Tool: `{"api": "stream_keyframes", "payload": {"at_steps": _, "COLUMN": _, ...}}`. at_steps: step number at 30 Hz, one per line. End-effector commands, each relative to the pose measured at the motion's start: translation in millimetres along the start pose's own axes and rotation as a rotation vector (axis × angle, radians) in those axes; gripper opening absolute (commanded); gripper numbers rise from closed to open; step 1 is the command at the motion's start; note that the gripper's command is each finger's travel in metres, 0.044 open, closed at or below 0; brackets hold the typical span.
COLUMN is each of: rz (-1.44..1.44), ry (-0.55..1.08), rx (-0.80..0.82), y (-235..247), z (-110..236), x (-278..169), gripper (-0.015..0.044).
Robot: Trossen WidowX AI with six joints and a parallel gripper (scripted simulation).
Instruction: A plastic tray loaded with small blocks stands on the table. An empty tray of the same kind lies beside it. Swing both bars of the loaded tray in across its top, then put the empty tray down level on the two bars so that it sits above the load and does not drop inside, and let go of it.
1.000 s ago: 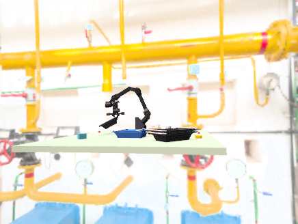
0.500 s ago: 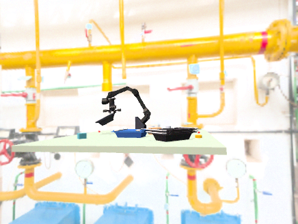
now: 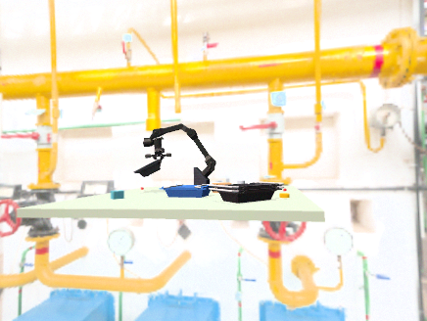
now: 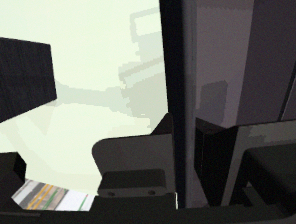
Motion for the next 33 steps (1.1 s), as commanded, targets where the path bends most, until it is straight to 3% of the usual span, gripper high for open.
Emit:
{"api": "stream_keyframes", "payload": {"at_steps": 1, "rz": 0.008, "ry": 0.008, "rx": -0.028, "y": -2.7, "z": 9.4, "x": -0.6, "gripper": 0.0}}
{"api": "stream_keyframes", "payload": {"at_steps": 27, "rz": 0.01, "ry": 0.009, "rx": -0.029, "y": -2.6, "z": 9.8, "x": 0.3, "gripper": 0.0}}
{"api": "stream_keyframes", "payload": {"at_steps": 33, "rz": 0.077, "ry": 0.016, "rx": -0.044, "y": 1.1, "z": 20.1, "x": 28.6, "gripper": 0.0}}
Point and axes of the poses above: the point midway between the two fingers, 35 mm back from their tips, its own z axis back along the fingers, its own y axis across the jaws, x = y × z, the point moved 3 cm from there along z, back along the fingers, and after that the axes turned 4 degrees about -z, right-handed, at the moved point
